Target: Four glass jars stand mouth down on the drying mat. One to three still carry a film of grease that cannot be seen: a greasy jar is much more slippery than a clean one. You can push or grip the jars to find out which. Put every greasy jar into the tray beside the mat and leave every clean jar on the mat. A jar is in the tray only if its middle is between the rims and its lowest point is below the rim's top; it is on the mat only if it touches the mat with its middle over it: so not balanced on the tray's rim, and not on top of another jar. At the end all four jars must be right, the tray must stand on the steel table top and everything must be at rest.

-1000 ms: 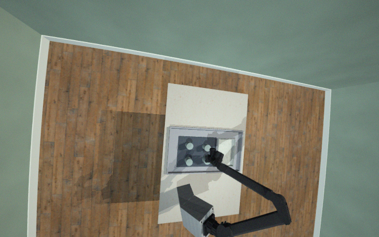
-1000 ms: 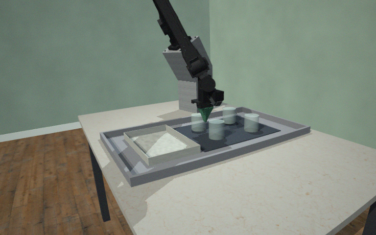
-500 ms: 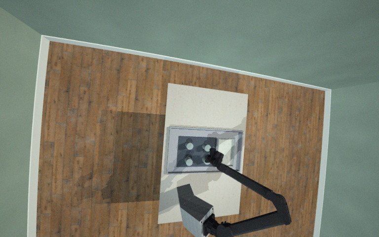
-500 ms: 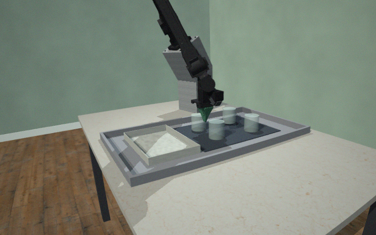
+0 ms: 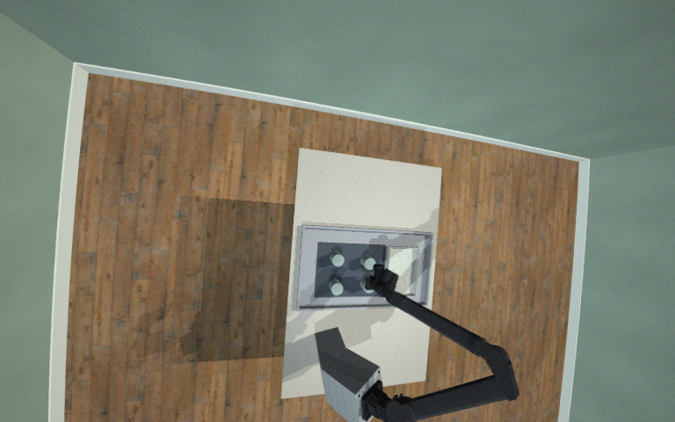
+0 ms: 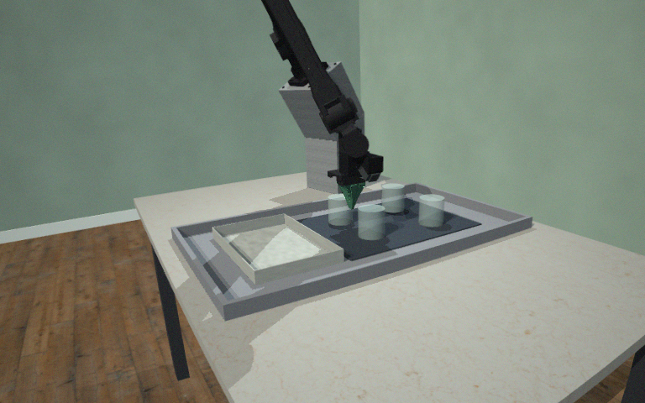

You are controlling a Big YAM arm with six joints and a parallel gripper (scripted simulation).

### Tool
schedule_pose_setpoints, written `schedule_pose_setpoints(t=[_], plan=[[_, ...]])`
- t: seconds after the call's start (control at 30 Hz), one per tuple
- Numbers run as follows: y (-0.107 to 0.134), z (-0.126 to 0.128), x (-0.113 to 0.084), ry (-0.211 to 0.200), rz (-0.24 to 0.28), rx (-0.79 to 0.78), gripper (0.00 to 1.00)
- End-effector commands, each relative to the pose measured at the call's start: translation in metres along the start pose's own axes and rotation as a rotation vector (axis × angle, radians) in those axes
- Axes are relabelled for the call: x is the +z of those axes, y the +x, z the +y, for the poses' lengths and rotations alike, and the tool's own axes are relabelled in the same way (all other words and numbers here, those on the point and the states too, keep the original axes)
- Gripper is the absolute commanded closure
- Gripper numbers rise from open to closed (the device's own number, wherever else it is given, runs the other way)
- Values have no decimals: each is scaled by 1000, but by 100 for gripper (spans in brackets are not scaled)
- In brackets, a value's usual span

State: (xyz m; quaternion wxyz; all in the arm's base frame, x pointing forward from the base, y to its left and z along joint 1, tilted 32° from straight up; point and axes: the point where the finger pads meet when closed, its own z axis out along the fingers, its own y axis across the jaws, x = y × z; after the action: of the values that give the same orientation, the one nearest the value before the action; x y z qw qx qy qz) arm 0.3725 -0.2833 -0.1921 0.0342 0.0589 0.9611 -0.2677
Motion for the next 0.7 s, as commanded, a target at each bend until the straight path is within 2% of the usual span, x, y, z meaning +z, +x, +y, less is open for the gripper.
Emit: schedule_pose_setpoints(t=[0.0,0.67], plan=[[-1,-10,-3,8,-16,11,100],[2,-10,-3,8,-16,11,100]])
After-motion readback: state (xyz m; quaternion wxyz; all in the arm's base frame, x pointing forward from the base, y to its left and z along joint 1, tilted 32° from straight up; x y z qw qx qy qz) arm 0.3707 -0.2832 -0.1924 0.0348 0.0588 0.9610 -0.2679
